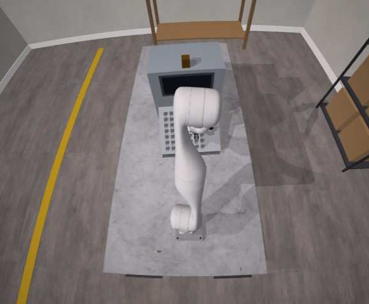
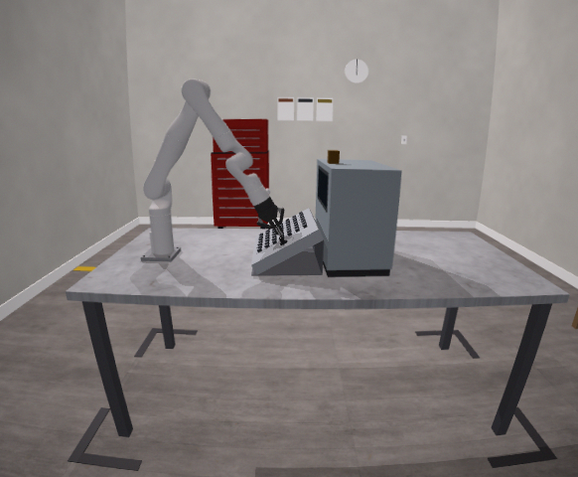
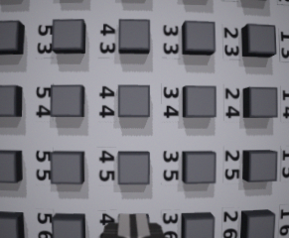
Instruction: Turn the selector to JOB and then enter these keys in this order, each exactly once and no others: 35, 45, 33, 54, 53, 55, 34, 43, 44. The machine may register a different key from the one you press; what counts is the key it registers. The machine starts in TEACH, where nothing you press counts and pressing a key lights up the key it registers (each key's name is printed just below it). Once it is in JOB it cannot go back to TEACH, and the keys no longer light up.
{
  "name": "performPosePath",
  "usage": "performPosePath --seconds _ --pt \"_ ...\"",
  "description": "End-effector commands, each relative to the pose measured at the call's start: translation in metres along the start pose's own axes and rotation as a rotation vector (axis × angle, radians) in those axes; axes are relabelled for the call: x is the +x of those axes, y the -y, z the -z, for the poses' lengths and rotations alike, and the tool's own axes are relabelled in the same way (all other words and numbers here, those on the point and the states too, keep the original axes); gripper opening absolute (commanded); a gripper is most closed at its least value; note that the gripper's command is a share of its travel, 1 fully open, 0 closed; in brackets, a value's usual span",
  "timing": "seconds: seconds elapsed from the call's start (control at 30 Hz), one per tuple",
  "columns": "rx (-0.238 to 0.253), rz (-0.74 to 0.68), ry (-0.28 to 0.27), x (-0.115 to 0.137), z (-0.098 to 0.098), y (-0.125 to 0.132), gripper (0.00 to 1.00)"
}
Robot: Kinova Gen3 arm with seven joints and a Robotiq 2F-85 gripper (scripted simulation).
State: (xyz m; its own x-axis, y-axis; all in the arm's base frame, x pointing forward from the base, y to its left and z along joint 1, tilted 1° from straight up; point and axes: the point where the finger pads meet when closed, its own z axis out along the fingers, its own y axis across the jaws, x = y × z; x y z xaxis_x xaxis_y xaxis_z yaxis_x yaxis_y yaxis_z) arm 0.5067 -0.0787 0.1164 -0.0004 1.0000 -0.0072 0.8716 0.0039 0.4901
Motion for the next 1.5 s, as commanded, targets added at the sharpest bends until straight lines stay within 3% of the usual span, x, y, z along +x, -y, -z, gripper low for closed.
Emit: performPosePath --seconds 0.0,1.07,1.47 --pt "-0.004 0.005 0.003 -0.002 -0.002 -0.002 0.1" --pt "-0.003 0.005 0.003 -0.001 -0.002 -0.002 0.1" --pt "0.001 0.006 -0.004 0.001 0.012 0.001 0.1"
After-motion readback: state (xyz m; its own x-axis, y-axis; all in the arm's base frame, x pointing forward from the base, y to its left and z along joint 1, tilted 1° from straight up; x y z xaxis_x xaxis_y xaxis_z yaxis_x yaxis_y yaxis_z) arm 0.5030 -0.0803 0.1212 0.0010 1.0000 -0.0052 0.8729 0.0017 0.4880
